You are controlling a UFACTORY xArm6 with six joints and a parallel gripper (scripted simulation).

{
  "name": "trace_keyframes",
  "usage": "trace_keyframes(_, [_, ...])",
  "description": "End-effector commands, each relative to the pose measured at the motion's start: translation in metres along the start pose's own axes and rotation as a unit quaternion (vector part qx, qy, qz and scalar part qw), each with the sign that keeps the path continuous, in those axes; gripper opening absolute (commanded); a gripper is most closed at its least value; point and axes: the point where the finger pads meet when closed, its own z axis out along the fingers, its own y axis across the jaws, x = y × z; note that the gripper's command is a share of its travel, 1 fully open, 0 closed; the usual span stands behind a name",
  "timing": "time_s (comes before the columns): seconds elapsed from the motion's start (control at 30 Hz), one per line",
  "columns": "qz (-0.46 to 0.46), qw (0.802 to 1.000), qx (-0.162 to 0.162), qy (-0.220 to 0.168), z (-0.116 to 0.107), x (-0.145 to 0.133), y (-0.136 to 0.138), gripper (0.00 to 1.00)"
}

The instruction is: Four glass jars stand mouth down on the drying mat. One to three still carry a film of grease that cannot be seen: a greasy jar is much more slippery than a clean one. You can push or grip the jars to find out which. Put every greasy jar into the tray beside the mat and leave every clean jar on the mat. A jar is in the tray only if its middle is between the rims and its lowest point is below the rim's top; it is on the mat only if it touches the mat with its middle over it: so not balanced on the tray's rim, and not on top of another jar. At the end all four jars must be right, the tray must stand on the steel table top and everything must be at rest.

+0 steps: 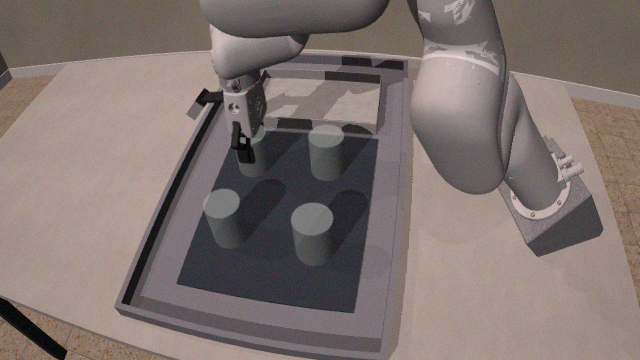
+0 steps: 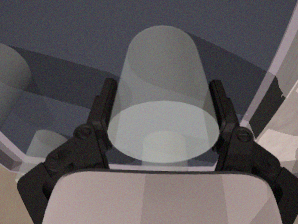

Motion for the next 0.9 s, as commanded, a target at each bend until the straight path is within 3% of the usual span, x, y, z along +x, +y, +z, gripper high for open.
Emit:
trace_keyframes(0.0, [0.0,1.0,-0.001,0.002,-0.0011,0.0013,0.0001,0.74])
trace_keyframes(0.87, [0.0,1.0,-0.001,0.002,-0.0011,0.0013,0.0001,0.68])
